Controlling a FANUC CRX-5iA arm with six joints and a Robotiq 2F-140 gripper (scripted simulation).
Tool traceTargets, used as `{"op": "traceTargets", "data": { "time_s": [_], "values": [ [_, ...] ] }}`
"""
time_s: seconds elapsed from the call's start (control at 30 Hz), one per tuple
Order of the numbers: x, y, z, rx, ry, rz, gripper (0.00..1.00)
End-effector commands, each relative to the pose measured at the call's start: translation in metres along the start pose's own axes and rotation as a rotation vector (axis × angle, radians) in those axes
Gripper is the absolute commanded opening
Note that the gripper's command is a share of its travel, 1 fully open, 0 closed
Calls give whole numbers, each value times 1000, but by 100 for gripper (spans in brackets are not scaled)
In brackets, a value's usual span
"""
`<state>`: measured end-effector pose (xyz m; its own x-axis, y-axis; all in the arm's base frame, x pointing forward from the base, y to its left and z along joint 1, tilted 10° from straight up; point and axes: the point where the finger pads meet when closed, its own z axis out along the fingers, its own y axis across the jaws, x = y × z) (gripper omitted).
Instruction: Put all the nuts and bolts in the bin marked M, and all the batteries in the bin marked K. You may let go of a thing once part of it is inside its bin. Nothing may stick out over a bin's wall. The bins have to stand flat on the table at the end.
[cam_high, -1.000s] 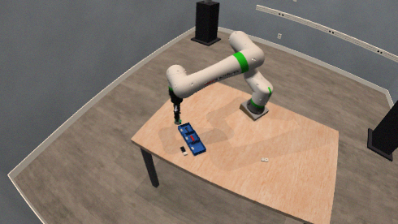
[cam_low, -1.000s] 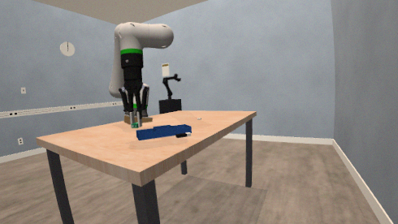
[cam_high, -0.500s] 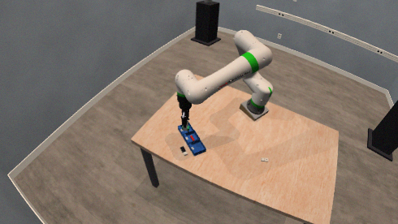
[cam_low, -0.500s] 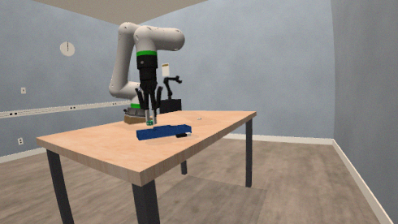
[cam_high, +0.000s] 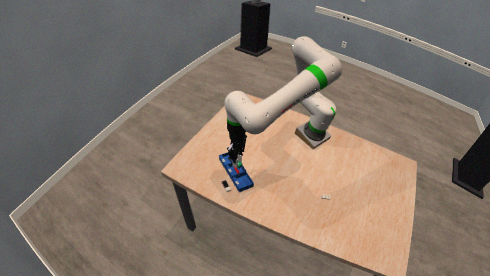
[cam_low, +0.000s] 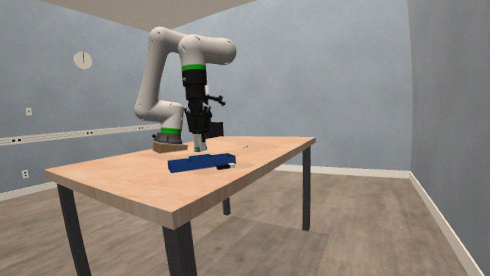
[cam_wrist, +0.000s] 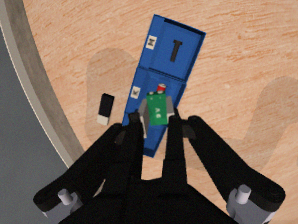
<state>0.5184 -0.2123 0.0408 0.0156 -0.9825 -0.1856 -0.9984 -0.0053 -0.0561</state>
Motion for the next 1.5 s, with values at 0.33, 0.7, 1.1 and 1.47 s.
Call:
{"op": "traceTargets", "data": {
  "time_s": [0.33, 0.7, 1.1, 1.47],
  "values": [
    [0, 0, 0, 0, 25, 459, 22],
    [0, 0, 0, 0, 25, 459, 22],
    [0, -1, 10, 0, 25, 459, 22],
    [0, 0, 30, 0, 25, 459, 22]
  ]
}}
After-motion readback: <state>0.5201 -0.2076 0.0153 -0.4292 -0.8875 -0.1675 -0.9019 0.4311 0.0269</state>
